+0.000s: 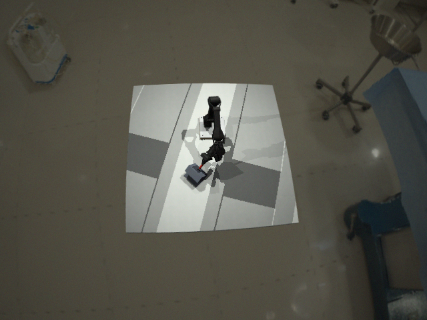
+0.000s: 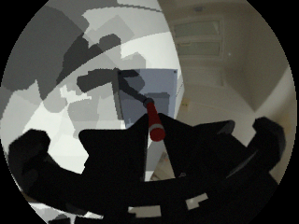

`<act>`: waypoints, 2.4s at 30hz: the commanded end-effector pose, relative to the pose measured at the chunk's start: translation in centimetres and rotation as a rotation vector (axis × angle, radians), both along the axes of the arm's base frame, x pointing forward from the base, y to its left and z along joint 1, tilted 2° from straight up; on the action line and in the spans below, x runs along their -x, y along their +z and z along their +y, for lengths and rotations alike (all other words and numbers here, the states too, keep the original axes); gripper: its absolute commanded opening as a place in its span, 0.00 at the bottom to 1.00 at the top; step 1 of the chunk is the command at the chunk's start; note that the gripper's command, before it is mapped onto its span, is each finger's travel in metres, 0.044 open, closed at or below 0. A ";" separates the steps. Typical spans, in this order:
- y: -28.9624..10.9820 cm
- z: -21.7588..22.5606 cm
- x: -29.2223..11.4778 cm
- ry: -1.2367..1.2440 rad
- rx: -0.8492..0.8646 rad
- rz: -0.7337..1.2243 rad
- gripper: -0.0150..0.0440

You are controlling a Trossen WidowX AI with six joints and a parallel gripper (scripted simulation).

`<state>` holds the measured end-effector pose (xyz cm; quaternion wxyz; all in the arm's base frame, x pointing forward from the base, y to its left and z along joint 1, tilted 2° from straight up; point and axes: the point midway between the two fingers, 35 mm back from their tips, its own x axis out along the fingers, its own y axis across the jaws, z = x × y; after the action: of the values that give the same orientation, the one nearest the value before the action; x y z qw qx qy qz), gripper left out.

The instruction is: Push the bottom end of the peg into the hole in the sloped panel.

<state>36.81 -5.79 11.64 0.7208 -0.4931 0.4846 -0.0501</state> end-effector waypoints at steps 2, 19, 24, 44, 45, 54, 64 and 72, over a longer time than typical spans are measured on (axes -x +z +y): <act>-0.6 -0.3 -0.3 0.004 -0.001 0.004 0.25; -0.3 -0.2 -0.2 0.000 0.000 0.000 0.25; -0.5 -0.3 -0.3 0.000 0.000 0.000 0.25; -1.2 -0.7 -0.8 0.000 0.001 -0.001 0.25; -1.3 -0.8 -0.9 0.000 0.001 -0.001 0.25; -1.6 -1.1 -1.2 0.000 0.001 -0.001 0.25; -2.0 -1.4 -1.5 0.000 0.001 -0.001 0.25; -2.3 -1.7 -1.8 0.000 0.001 -0.001 0.25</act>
<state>38.40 -7.38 9.53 0.7210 -0.4924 0.4847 -0.0533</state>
